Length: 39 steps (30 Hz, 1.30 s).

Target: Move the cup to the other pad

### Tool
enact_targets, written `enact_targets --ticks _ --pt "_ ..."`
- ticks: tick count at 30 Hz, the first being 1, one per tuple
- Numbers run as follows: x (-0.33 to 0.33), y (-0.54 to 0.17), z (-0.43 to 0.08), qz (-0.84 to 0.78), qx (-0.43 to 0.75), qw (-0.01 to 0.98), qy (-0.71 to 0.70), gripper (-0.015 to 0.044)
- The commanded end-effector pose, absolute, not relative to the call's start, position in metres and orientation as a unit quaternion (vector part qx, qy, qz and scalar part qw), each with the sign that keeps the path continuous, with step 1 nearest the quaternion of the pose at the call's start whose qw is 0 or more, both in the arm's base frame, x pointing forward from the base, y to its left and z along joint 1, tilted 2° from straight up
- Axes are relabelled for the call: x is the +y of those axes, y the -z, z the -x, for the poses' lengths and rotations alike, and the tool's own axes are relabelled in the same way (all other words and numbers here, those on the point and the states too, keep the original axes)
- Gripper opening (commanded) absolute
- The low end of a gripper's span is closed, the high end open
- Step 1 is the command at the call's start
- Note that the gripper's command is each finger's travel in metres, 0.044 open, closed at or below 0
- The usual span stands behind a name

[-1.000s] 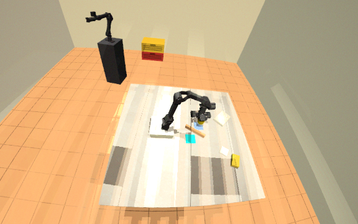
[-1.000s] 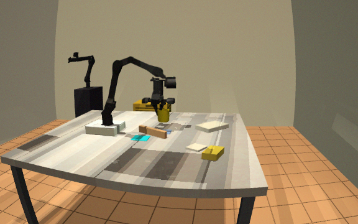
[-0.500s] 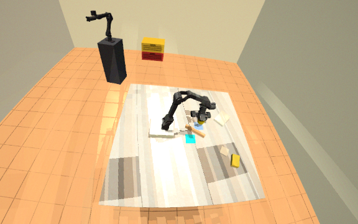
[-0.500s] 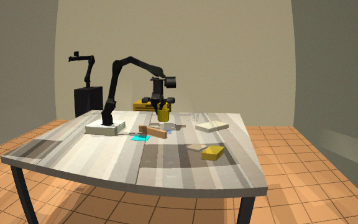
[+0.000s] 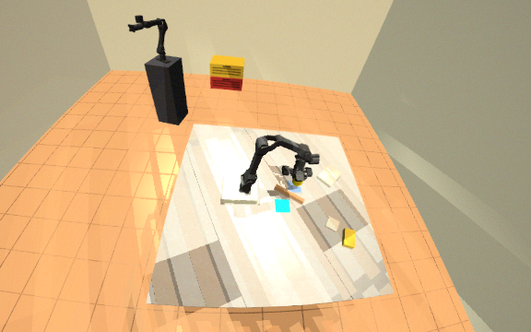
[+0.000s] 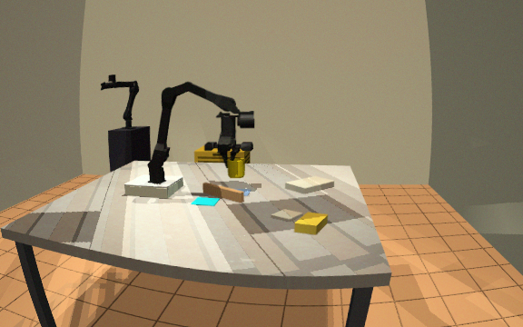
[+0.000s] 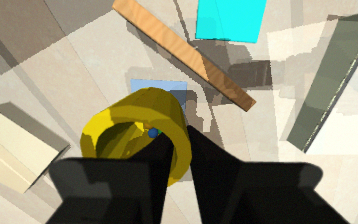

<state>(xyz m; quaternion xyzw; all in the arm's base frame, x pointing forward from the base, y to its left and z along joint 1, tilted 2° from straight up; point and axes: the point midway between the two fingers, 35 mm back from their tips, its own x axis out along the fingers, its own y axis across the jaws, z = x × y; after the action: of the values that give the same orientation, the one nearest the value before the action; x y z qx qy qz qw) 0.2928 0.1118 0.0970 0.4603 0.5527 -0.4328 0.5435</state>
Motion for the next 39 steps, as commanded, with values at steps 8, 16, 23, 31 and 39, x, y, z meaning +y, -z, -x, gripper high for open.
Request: enact_targets --ticks 8,16,23,31,39 --pt "0.083 -0.096 -0.282 -0.458 0.555 0.542 0.433 0.0" --pt "0.064 -0.097 -0.276 -0.458 0.555 0.542 0.434 0.0" --pt "0.049 -0.097 -0.271 -0.457 0.555 0.543 0.434 0.0" --pt "0.032 -0.097 -0.265 -0.457 0.555 0.543 0.435 0.0" --pt "0.017 -0.097 -0.259 -0.457 0.555 0.543 0.435 0.0"
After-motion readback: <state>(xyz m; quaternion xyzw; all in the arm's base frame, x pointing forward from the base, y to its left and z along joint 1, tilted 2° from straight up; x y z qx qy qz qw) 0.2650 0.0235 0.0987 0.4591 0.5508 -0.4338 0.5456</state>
